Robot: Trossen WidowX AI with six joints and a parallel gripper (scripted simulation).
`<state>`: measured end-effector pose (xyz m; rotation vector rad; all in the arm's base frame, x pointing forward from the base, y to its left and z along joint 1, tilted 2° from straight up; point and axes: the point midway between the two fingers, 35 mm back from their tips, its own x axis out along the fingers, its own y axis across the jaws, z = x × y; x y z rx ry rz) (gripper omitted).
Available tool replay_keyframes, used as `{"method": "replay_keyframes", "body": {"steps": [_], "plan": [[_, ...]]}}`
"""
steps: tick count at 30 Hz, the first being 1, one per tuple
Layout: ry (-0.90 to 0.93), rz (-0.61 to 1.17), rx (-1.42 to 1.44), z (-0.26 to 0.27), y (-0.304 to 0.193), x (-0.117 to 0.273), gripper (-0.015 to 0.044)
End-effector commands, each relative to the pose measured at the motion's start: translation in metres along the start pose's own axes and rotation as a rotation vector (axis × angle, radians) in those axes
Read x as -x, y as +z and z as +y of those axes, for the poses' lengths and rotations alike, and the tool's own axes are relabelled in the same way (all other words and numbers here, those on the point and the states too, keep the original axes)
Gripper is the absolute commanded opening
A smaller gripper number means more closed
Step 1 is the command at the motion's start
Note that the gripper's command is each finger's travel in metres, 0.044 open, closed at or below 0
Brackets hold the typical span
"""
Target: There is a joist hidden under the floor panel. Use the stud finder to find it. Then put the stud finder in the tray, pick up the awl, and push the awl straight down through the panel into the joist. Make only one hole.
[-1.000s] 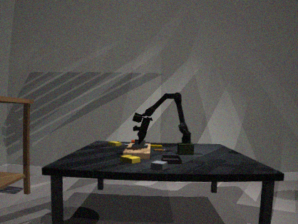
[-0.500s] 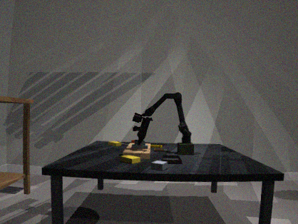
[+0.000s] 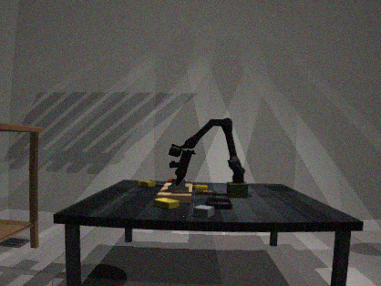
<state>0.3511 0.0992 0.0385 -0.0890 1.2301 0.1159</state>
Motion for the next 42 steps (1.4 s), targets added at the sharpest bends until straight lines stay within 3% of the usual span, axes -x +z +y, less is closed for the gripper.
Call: {"method": "replay_keyframes", "body": {"steps": [1, 42], "plan": [[0.01, 0.002, 0.005, 0.011, -0.001, 0.0, 0.0], [0.016, 0.003, 0.003, 0.084, -0.001, 0.001, 0.0]]}}
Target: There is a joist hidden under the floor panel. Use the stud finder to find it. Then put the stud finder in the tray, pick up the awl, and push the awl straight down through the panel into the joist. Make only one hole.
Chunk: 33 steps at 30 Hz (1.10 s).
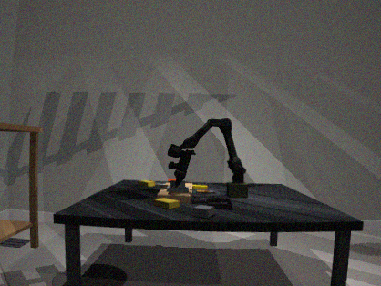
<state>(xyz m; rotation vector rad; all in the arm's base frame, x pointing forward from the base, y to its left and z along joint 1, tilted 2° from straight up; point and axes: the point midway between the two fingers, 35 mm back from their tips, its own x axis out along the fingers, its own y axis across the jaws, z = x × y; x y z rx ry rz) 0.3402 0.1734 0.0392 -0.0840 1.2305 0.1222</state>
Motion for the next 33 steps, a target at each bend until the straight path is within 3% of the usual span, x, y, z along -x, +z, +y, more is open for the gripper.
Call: {"method": "replay_keyframes", "body": {"steps": [1, 33], "plan": [[0.008, 0.003, 0.004, 0.011, -0.001, 0.0, 0.0], [0.012, 0.003, 0.002, 0.068, -0.001, 0.001, 0.0]]}}
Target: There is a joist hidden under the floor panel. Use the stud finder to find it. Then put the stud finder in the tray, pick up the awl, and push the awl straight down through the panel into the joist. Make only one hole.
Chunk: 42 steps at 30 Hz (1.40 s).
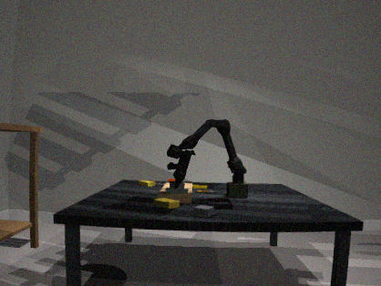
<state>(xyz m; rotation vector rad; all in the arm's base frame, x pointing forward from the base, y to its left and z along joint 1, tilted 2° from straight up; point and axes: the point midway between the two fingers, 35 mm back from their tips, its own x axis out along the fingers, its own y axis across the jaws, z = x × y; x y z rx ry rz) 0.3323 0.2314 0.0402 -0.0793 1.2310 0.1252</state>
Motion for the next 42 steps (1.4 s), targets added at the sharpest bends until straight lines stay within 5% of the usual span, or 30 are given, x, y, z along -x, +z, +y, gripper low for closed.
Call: {"method": "replay_keyframes", "body": {"steps": [1, 42], "plan": [[0.008, 0.003, 0.004, 0.011, -0.001, 0.0, 0.0], [0.006, 0.003, 0.005, -0.008, -0.001, 0.0, 0.0]]}}
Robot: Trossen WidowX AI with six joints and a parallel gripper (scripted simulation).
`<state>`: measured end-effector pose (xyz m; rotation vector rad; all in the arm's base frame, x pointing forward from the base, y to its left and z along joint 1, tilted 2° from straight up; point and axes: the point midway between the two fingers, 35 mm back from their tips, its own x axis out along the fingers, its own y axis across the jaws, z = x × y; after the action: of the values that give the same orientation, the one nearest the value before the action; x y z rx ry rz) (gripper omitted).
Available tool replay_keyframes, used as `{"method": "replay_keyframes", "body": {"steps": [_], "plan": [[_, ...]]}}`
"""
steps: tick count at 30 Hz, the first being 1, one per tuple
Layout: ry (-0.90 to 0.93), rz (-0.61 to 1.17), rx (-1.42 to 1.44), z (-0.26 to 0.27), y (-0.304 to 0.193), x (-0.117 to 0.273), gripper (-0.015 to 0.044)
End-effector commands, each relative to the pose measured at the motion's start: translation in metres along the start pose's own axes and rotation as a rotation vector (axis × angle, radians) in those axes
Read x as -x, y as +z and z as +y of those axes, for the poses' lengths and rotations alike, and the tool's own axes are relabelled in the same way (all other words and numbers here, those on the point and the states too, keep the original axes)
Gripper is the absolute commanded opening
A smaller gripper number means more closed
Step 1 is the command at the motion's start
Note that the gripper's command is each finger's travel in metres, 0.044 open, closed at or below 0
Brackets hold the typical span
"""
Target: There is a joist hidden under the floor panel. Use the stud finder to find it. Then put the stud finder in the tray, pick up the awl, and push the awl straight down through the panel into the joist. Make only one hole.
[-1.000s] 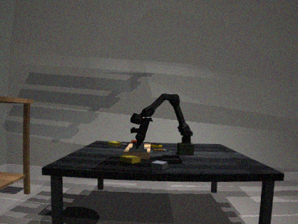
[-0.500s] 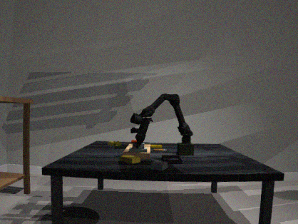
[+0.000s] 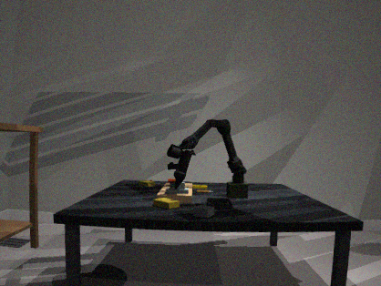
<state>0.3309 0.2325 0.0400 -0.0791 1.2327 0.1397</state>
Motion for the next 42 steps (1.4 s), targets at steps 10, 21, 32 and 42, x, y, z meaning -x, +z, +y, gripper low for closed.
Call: {"method": "replay_keyframes", "body": {"steps": [10, 21, 32, 42], "plan": [[-0.006, 0.001, -0.003, -0.027, 0.0, -0.001, 0.0], [-0.008, 0.001, -0.002, -0.046, 0.0, -0.001, 0.0], [-0.009, 0.001, -0.002, -0.066, 0.0, 0.0, 0.0], [-0.01, 0.001, -0.001, -0.084, 0.0, 0.0, 0.0]]}}
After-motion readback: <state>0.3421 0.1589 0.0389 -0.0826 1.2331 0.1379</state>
